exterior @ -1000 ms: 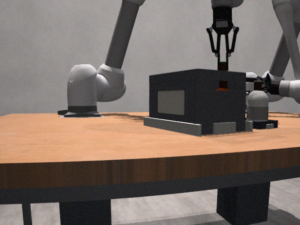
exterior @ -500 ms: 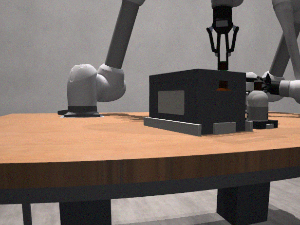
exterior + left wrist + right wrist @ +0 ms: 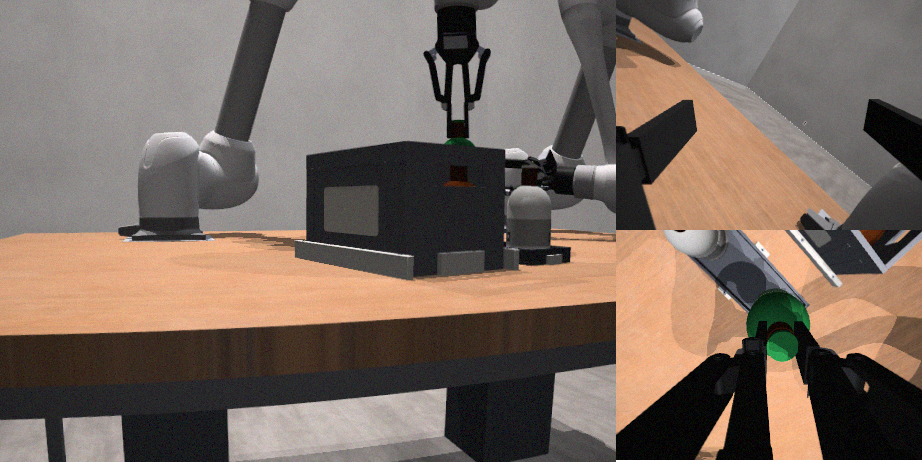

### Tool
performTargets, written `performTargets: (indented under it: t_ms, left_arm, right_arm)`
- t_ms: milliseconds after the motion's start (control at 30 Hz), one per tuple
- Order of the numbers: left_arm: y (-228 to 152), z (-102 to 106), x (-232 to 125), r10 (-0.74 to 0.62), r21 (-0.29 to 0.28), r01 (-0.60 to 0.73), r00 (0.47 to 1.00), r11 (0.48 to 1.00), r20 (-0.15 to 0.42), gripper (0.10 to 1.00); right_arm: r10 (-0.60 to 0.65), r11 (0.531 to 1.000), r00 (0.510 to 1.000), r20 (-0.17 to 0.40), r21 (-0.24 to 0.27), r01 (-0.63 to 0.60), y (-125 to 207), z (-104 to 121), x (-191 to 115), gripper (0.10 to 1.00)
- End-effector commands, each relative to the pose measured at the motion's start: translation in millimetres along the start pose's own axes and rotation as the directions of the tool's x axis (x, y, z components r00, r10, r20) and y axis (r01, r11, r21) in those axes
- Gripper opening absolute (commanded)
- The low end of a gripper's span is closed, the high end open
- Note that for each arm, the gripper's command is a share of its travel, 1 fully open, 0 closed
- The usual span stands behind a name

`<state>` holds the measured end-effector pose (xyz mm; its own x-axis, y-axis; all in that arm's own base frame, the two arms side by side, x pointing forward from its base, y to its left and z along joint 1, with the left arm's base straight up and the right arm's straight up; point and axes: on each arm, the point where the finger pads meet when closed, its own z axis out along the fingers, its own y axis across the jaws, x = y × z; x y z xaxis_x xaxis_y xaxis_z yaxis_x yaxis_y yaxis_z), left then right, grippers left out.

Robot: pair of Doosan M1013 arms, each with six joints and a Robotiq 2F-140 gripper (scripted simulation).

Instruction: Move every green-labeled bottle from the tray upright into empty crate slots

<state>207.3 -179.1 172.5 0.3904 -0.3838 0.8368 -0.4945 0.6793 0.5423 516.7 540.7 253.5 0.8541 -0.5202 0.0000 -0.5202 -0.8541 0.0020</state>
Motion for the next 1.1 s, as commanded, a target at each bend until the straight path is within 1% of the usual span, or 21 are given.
performTargets:
  t_ms: [0,567,1067]
  left_arm:
    - [0.1,0.0,0.2,0.000,0.000,0.000,1.000,1.000,0.000,1.000]
    - [0.1,0.0,0.2,0.000,0.000,0.000,1.000,1.000,0.000,1.000]
    - [0.1,0.0,0.2,0.000,0.000,0.000,1.000,1.000,0.000,1.000]
  right_arm:
    - [0.000,1.000,1.000,0.000,0.002,0.000,-0.4,-3.8,0.0,0.099]
    - [0.000,1.000,1.000,0.000,0.002,0.000,-0.3,-20.9,0.0,0.099]
    - [0.000,1.000,1.000,0.000,0.002,0.000,-0.3,-27.7,0.0,0.099]
